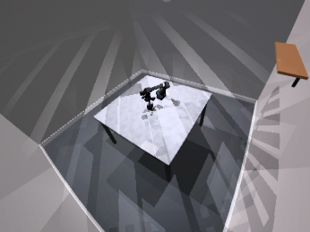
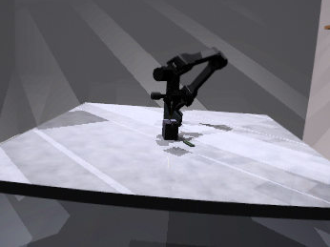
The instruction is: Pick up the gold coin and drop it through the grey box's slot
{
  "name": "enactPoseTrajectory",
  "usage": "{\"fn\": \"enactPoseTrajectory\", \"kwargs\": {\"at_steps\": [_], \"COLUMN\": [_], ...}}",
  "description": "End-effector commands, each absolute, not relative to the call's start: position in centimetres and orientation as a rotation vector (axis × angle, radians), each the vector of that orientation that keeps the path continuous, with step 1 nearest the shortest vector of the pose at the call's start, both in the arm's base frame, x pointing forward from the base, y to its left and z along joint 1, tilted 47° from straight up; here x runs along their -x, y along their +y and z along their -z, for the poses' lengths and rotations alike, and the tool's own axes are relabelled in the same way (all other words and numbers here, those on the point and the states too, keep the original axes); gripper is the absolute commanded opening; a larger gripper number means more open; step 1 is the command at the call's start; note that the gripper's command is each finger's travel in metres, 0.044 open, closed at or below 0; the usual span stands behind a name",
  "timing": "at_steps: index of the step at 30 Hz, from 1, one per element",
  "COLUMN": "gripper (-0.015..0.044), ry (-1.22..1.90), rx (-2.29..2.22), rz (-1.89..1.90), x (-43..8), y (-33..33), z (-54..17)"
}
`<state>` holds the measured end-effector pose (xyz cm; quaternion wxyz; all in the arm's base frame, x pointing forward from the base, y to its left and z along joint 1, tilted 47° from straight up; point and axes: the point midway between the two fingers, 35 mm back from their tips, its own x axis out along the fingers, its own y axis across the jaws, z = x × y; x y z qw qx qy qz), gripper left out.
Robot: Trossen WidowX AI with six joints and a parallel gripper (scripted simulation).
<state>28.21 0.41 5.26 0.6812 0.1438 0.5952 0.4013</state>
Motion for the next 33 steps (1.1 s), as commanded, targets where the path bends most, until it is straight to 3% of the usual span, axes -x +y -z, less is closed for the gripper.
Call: {"fn": "enactPoseTrajectory", "kwargs": {"at_steps": [1, 33], "gripper": [0.0000, 0.0000], "ry": [1.341, 1.340], "rx": [-0.333, -0.332], "rz": [-0.898, -0.899], "x": [-27.9, -27.9], "y": [0.6, 1.7], "z": [-5.1, -4.1]}}
